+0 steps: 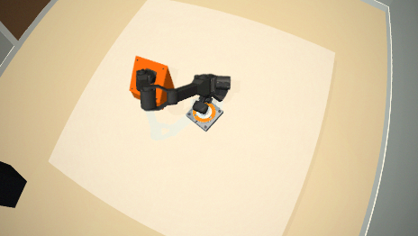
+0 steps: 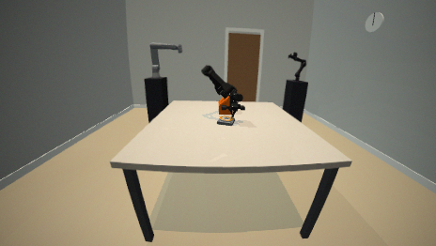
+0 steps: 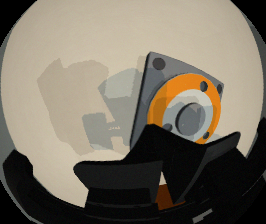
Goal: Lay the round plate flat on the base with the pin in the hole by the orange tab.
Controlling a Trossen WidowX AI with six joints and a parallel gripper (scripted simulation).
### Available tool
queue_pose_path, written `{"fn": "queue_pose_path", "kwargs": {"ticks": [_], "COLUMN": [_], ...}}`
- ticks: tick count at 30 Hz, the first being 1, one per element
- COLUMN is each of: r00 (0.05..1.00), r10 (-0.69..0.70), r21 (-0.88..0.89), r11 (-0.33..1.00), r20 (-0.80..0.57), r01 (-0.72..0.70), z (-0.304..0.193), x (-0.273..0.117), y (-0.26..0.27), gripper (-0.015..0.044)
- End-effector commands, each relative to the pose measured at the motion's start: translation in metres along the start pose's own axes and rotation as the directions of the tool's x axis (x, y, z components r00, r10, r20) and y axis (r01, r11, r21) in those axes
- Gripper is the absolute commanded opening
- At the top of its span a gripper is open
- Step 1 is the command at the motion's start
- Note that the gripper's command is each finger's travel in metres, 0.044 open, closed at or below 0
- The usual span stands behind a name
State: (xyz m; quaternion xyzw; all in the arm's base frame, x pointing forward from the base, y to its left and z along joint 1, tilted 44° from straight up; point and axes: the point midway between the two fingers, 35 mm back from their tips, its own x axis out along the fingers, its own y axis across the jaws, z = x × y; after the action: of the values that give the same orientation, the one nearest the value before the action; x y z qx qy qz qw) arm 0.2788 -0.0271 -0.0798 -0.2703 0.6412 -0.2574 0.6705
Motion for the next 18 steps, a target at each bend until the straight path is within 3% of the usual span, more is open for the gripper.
{"fn": "queue_pose_path", "kwargs": {"ticks": [1,18], "r00": [1.000,1.000], "r10": [-0.004,-0.004], "r21": [-0.011,-0.012], "r11": [1.000,1.000], "r20": [-0.017,-0.017], "r01": [0.004,0.004], "z": [-0.0082,-0.0124], "x": [0.0020,0.0020], "y": [-0.0007,-0.0012], "gripper": [0.0000,0.0000]}}
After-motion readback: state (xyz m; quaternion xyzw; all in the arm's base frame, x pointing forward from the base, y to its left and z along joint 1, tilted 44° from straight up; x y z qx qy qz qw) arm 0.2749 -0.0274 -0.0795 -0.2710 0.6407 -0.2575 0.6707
